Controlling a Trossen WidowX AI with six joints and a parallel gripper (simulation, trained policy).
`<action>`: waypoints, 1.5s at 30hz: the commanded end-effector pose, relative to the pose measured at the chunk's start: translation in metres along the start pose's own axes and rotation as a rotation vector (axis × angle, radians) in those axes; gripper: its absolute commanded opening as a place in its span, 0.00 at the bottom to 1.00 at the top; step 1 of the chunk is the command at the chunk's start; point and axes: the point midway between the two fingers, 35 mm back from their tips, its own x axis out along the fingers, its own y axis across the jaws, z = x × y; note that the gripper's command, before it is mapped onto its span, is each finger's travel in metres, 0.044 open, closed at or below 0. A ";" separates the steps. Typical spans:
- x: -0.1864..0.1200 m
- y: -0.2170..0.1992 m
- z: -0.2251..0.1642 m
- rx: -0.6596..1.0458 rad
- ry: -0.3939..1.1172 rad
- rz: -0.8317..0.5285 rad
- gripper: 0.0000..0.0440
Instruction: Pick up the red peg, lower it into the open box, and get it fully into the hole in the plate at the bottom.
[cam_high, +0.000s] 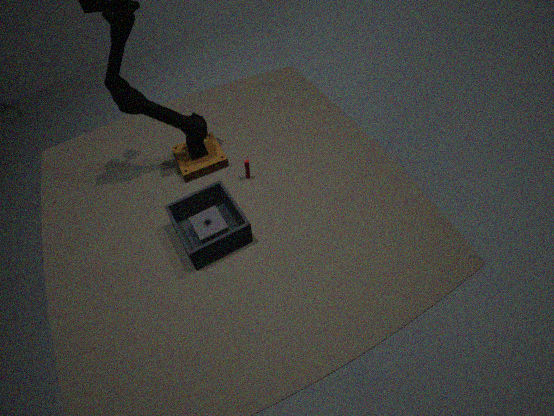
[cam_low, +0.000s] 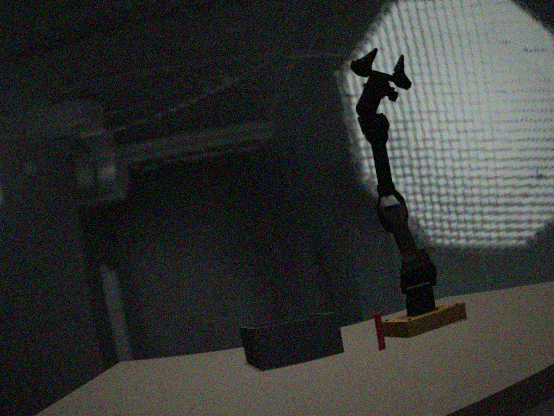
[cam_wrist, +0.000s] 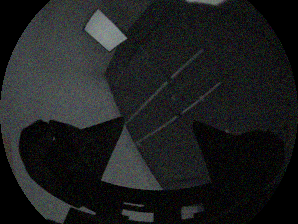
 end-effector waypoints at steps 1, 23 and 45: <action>0.003 0.013 -0.029 0.066 0.102 0.006 1.00; -0.052 0.067 -0.195 0.411 0.763 -0.156 1.00; -0.203 0.098 -0.304 0.641 1.377 -0.562 1.00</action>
